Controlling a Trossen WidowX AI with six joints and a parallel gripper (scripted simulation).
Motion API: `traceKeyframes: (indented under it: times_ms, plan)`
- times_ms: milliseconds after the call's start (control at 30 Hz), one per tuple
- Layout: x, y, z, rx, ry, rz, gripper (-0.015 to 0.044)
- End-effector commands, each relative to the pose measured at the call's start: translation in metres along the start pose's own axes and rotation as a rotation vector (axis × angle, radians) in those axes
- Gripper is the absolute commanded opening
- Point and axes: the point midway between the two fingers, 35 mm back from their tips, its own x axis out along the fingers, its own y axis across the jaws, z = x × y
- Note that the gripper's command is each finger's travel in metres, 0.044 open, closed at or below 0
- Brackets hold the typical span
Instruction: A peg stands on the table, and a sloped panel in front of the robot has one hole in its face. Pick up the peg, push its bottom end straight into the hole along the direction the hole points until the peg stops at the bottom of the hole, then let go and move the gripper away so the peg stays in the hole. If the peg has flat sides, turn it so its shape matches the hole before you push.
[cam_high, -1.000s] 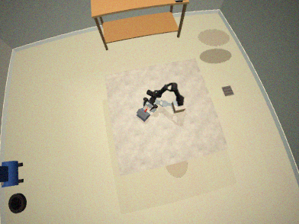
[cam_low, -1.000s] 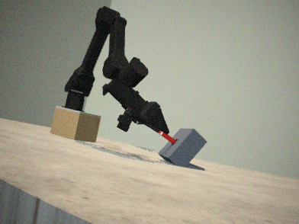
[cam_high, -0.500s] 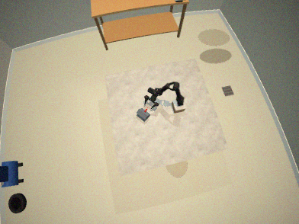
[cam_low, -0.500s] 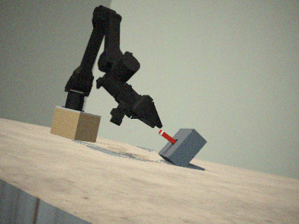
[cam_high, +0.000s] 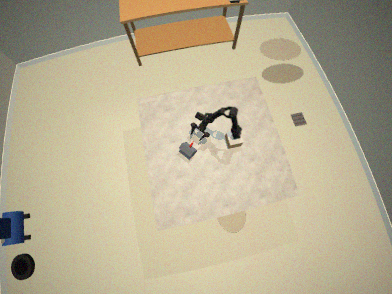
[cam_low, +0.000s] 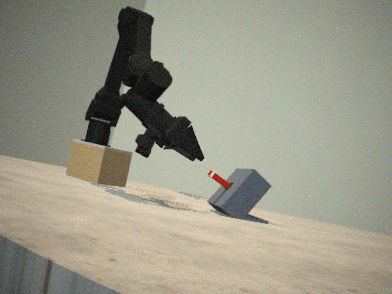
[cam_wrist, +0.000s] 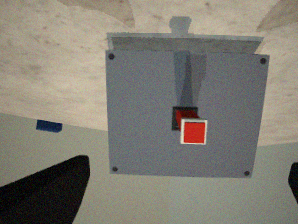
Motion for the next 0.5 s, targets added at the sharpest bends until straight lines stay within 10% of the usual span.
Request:
traceKeyframes:
  times_ms: [0, 467]
  plan:
    - [-0.007, 0.000, -0.001, -0.004, 0.005, 0.003, 0.0440]
    - [-0.026, 0.000, 0.001, -0.003, 0.007, 0.004, 0.0440]
